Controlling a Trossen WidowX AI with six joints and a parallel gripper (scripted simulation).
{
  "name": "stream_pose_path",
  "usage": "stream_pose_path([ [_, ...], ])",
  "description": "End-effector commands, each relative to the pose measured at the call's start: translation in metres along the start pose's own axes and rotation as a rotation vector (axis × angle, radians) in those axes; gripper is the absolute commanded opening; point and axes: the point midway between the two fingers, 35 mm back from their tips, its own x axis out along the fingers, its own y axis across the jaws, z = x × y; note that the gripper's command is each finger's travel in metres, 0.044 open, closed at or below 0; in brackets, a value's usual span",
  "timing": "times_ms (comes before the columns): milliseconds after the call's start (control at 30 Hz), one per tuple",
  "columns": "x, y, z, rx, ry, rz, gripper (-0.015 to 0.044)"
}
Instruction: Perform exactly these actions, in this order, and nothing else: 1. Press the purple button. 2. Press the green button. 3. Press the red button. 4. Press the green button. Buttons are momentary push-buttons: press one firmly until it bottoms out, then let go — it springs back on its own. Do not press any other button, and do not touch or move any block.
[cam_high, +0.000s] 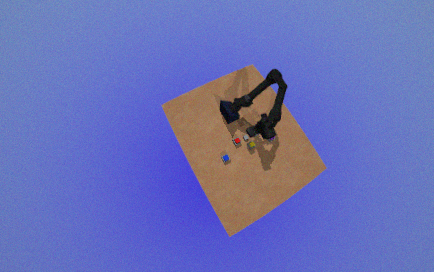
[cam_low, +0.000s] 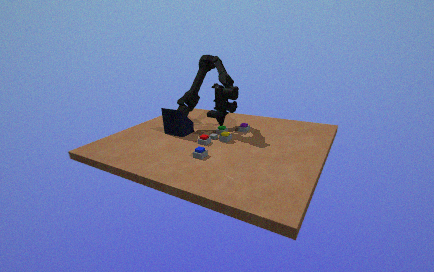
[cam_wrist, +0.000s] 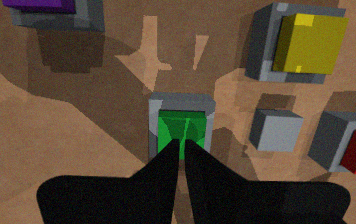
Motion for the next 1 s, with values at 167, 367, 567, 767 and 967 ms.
stream_pose_path([
  [167,-0.032,-0.001,0.002,-0.005,-0.010,-0.006,0.0020],
  [367,-0.083,0.000,0.001,-0.004,-0.009,-0.006,0.0020],
  [567,-0.084,-0.022,0.006,0.000,-0.026,-0.015,0.0020],
  [767,-0.088,-0.085,0.009,0.004,-0.031,-0.030,0.0020],
  [967,-0.086,-0.152,-0.008,-0.004,-0.011,-0.017,0.0020],
])
